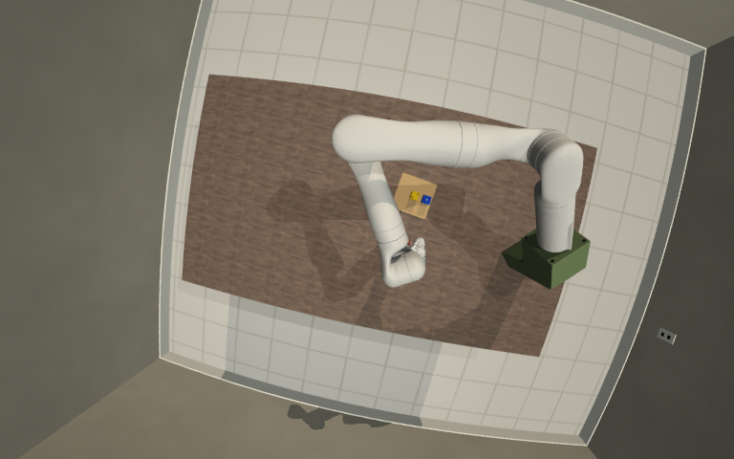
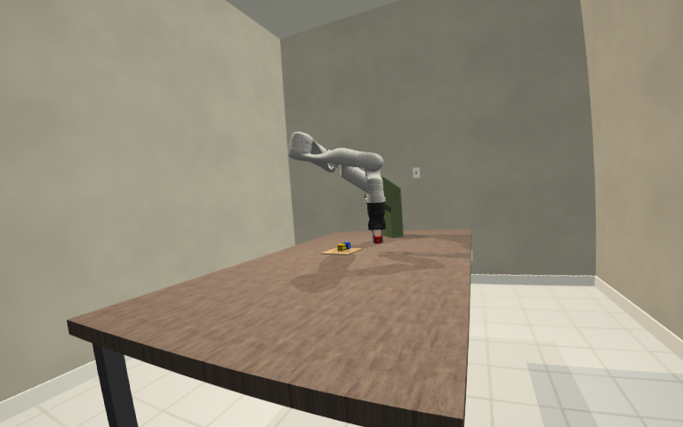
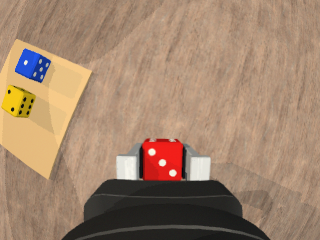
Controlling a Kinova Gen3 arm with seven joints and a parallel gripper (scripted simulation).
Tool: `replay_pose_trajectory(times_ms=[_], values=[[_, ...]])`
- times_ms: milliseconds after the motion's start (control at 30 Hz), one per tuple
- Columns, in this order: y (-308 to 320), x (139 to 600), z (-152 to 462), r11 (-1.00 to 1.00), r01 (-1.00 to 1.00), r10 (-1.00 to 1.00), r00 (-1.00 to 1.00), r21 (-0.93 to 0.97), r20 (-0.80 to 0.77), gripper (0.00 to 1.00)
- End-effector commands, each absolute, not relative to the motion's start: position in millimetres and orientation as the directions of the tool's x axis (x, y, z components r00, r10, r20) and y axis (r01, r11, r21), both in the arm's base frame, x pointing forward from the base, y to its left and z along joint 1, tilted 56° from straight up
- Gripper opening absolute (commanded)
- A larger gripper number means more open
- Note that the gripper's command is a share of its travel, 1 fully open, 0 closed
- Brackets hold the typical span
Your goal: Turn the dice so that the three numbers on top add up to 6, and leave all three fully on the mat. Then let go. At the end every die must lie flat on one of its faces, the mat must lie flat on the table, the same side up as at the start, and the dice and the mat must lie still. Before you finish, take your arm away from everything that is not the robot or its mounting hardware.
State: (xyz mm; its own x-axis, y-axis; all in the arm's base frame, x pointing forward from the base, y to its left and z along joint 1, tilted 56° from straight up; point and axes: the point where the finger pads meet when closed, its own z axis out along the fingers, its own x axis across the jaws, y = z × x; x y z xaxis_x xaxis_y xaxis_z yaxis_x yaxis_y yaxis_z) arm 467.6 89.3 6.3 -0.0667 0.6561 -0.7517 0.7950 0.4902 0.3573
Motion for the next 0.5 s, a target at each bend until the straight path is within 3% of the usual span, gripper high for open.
replay_pose_trajectory(times_ms=[0,467], values=[[111.4,458.7,23.1,0.504,0.779,0.663,-0.073,0.372,-0.745,0.57],[130.1,437.5,41.9,0.504,0.779,0.663,-0.073,0.372,-0.745,0.57]])
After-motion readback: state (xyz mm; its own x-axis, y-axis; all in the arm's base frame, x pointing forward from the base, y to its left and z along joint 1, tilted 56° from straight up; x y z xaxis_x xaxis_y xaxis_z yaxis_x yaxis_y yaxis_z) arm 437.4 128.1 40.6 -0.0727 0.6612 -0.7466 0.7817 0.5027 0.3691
